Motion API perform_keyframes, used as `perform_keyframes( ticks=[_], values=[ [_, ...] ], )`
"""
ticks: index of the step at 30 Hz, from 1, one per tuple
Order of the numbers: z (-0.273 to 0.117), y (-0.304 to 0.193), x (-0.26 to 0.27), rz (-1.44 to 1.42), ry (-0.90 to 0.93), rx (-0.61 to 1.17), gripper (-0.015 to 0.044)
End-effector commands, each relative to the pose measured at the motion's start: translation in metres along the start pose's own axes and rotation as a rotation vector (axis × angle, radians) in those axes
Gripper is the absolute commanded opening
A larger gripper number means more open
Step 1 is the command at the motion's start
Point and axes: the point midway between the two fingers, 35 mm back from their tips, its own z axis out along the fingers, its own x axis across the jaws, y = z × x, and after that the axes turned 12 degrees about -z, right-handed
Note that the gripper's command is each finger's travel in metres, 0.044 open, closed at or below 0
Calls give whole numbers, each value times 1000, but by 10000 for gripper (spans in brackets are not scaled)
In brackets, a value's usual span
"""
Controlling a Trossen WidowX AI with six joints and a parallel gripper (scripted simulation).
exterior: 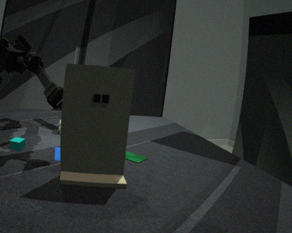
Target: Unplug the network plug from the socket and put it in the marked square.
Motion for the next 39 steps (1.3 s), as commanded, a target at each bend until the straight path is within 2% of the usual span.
perform_keyframes(
  ticks=[1, 9, 10, 24, 39],
  values=[
    [1, -1, 0, 2, 0, 0, 374],
    [24, -27, 20, 86, 20, 23, 164],
    [27, -31, 23, 97, 23, 27, 156],
    [54, -86, 69, 250, 56, 76, 156],
    [56, -145, 120, 399, 83, 132, 156]
  ],
)
